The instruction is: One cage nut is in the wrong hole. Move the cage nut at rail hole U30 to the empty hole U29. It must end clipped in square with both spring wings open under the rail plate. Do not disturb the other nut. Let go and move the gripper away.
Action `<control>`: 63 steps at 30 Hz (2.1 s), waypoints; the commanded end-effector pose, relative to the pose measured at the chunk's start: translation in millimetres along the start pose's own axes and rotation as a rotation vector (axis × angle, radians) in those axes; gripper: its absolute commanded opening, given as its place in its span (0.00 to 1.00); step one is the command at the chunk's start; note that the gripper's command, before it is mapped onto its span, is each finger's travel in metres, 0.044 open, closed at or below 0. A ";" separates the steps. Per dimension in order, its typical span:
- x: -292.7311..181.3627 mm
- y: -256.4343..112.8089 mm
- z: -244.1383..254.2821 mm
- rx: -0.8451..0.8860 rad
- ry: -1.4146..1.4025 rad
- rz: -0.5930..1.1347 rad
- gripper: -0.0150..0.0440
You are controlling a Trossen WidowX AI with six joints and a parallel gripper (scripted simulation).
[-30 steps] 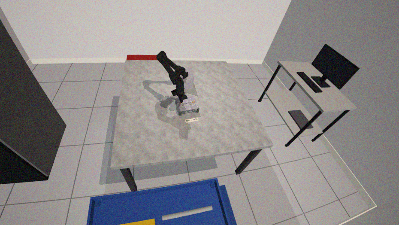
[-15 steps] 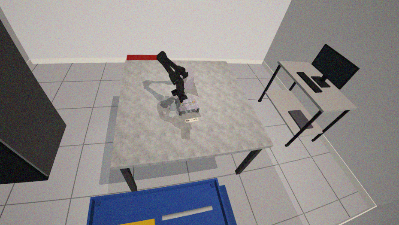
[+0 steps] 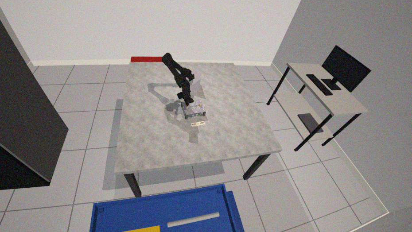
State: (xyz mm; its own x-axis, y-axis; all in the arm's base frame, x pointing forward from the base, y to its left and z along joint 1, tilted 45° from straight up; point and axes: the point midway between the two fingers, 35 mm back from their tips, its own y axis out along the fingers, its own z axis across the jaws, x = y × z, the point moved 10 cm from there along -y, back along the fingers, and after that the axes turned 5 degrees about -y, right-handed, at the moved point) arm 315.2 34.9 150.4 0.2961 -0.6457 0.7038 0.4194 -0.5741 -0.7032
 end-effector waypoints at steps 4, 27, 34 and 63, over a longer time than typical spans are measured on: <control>0.6 -0.4 1.3 -0.008 0.005 -0.004 0.30; 1.1 -0.8 6.4 -0.043 0.006 0.000 0.30; 1.3 -0.7 8.0 -0.053 0.006 0.001 0.30; 2.4 -0.3 14.2 -0.095 0.007 0.005 0.30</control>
State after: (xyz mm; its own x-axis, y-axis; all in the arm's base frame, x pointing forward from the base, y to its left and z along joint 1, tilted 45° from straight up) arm 327.3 40.6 153.3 0.2979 -0.6523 0.6970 0.3373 -0.6112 -0.7161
